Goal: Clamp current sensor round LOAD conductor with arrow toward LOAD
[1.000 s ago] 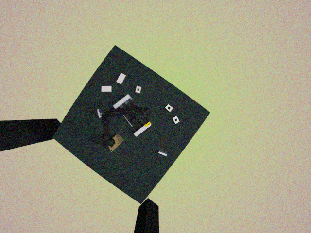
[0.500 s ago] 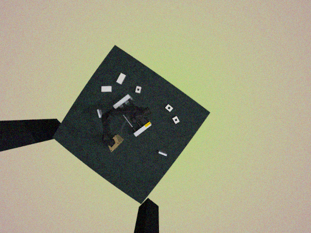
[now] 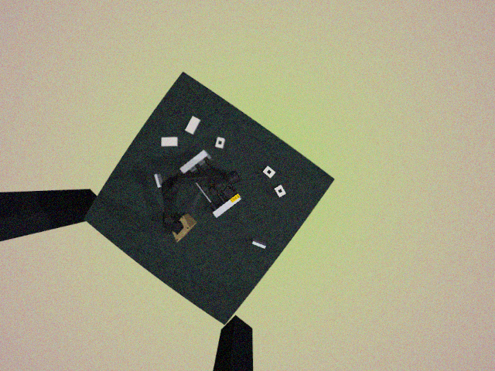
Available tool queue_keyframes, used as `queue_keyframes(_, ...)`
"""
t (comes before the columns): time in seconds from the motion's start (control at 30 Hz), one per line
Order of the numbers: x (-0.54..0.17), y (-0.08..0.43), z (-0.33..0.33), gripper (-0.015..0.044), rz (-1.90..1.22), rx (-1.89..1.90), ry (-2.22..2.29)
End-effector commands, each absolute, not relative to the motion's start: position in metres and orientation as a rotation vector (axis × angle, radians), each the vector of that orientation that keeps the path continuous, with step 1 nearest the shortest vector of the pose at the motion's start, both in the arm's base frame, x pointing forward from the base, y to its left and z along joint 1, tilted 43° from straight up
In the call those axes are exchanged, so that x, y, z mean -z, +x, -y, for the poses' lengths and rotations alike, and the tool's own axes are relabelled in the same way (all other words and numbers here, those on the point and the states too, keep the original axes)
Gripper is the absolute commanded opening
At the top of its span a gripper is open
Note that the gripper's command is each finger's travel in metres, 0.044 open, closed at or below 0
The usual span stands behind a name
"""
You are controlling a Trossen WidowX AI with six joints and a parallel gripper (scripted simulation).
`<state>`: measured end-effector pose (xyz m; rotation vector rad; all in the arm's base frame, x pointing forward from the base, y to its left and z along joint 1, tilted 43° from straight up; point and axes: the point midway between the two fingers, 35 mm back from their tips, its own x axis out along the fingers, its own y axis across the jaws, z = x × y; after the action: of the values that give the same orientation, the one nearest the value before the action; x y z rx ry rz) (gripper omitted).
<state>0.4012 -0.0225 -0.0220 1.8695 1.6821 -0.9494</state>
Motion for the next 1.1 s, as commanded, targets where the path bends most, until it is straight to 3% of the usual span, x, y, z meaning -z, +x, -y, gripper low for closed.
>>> queue_keyframes(0.0,0.022,0.401,0.022,0.0352,-1.683,0.948,1.868)
queue_keyframes(0.13,0.022,0.401,0.022,0.0440,-1.683,0.948,1.868)
queue_keyframes(0.43,0.020,0.402,0.024,0.0440,-1.682,0.947,1.868)
queue_keyframes(0.7,-0.054,0.398,0.089,0.0440,-1.673,0.941,1.869)
queue_keyframes(1.07,-0.056,0.398,0.090,0.0440,-1.673,0.941,1.869)
